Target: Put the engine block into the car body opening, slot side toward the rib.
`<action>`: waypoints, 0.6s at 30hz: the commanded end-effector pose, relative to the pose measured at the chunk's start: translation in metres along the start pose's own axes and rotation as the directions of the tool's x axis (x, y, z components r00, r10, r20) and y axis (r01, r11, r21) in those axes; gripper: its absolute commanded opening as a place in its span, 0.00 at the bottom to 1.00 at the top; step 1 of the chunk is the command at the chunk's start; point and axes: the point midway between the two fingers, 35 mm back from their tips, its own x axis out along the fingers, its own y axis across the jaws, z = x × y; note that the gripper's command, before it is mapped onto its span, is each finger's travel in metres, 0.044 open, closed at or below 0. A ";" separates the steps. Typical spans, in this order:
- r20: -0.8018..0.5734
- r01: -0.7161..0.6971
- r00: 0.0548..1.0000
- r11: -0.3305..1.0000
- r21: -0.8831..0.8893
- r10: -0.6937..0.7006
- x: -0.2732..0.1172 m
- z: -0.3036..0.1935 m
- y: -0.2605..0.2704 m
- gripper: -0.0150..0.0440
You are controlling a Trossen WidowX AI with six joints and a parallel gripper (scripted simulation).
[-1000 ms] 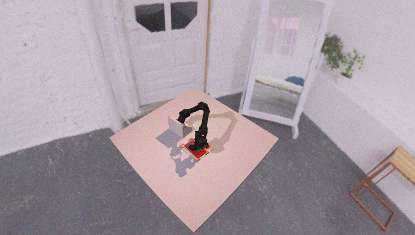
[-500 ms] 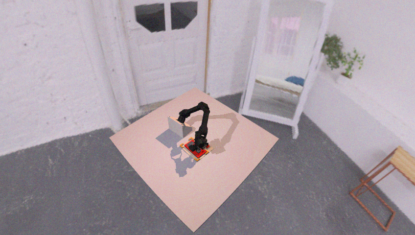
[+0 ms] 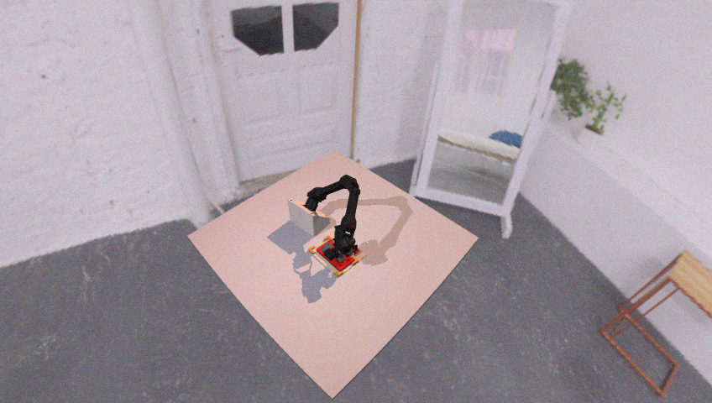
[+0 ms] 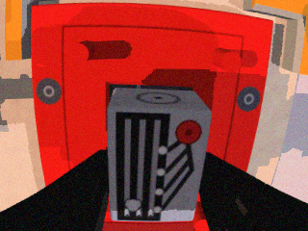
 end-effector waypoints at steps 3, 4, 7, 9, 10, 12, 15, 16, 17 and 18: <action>0.001 -0.004 1.000 1.000 0.005 0.004 0.002 0.000 0.000 0.52; 0.001 -0.004 1.000 1.000 0.005 0.004 0.002 0.000 0.000 0.52; 0.001 -0.004 1.000 1.000 0.005 0.004 0.003 0.000 0.000 0.52; 0.001 -0.002 1.000 1.000 0.000 0.002 0.001 0.000 0.000 0.61; 0.001 -0.002 1.000 1.000 0.000 0.002 0.001 0.000 0.000 0.66; 0.001 -0.002 1.000 1.000 0.000 0.002 0.001 0.000 0.000 0.75; 0.001 -0.002 1.000 1.000 0.000 0.002 0.001 0.000 0.000 0.88; 0.001 -0.002 1.000 1.000 0.000 0.002 0.001 0.000 0.000 0.93; 0.001 -0.002 1.000 1.000 0.000 0.002 0.001 0.000 0.000 0.97; 0.001 -0.002 1.000 1.000 0.000 0.002 0.001 0.000 0.000 1.00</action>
